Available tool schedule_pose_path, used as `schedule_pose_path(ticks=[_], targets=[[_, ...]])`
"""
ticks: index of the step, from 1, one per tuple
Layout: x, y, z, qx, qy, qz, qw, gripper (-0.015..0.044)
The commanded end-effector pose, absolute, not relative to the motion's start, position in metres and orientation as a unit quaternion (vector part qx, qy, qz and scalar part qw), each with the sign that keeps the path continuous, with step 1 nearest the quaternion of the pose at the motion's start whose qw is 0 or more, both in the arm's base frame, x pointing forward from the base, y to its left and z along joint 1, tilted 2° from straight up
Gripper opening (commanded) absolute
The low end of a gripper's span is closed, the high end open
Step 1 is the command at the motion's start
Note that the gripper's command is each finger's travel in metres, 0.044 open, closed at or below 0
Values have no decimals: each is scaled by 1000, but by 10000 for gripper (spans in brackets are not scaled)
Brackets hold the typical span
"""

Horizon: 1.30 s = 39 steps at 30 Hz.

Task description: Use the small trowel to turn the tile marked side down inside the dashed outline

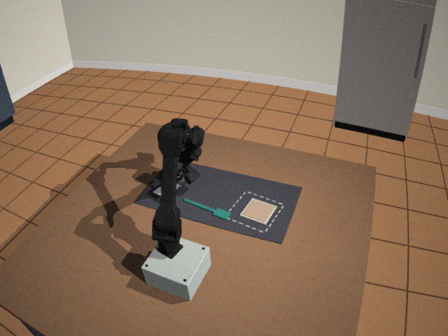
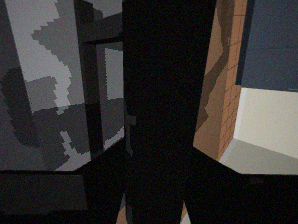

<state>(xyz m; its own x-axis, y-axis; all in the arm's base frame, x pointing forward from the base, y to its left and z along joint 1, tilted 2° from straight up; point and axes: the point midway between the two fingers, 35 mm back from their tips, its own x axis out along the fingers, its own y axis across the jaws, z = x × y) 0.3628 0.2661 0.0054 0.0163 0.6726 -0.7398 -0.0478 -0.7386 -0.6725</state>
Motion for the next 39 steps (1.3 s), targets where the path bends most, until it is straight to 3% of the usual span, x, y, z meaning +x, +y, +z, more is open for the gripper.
schedule_pose_path(ticks=[1,6,39], targets=[[362,280,12,-642,-295,659,257,0],[358,290,12,-623,-341,660,243,0],[358,290,-24,-623,-341,661,242,0]])
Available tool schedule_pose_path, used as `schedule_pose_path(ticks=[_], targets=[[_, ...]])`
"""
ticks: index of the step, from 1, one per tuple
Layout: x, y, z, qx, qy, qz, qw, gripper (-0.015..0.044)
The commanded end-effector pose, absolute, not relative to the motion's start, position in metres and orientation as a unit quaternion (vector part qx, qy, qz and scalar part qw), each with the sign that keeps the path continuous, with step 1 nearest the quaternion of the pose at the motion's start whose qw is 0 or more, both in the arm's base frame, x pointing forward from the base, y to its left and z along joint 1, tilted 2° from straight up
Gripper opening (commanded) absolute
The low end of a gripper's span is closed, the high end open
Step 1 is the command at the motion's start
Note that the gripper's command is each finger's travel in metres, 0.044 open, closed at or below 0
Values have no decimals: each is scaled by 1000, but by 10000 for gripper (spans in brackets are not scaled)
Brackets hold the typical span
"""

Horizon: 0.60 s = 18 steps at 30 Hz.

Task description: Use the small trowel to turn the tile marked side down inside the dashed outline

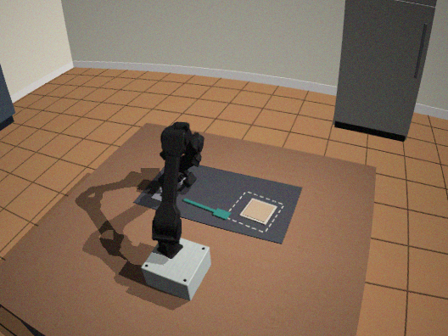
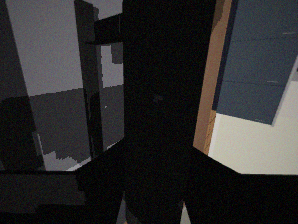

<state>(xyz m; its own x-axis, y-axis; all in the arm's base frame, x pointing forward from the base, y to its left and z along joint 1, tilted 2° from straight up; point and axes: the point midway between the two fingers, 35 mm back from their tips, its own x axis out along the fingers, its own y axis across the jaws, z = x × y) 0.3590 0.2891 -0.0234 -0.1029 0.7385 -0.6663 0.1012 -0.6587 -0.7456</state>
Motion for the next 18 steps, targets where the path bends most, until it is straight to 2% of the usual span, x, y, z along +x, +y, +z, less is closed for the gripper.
schedule_pose_path(ticks=[1,2,13,18], targets=[[358,290,-25,-623,-341,661,242,0],[358,290,-26,-623,-341,661,242,0],[358,290,-26,-623,-341,661,242,289],[358,290,-26,-623,-341,661,242,300]])
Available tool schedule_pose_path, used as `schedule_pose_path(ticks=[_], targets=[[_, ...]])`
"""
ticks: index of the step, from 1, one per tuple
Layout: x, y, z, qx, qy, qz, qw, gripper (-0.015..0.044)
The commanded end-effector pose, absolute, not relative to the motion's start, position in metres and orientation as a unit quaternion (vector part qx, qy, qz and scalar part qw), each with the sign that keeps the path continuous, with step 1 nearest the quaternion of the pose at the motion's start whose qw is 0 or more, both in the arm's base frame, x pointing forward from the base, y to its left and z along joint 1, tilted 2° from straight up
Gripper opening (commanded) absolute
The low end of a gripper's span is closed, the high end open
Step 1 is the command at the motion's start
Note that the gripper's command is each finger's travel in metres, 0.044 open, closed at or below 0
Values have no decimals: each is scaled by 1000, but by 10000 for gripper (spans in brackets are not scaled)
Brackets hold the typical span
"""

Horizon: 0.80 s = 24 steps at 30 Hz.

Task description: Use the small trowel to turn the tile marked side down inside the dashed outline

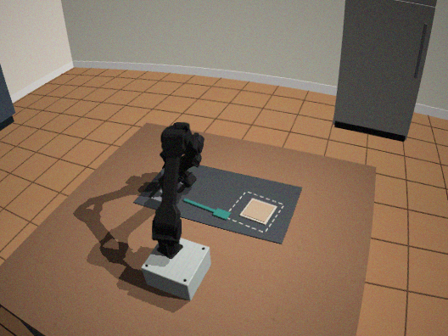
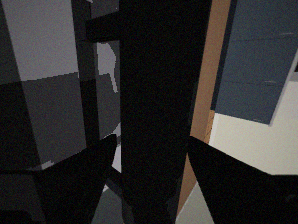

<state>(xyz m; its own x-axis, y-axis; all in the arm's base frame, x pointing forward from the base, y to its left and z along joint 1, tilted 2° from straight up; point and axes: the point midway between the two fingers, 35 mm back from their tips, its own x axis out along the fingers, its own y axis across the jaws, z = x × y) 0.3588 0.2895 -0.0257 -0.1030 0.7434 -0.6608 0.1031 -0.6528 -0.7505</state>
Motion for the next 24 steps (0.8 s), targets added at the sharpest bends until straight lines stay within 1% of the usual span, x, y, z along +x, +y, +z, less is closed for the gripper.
schedule_pose_path(ticks=[1,5,11,16,24], targets=[[358,290,-26,-623,-341,661,242,300],[359,288,-25,-624,-341,661,242,300],[365,249,9,-625,-338,661,241,300],[365,244,16,-625,-338,661,241,300],[320,214,100,-627,-333,661,243,300]])
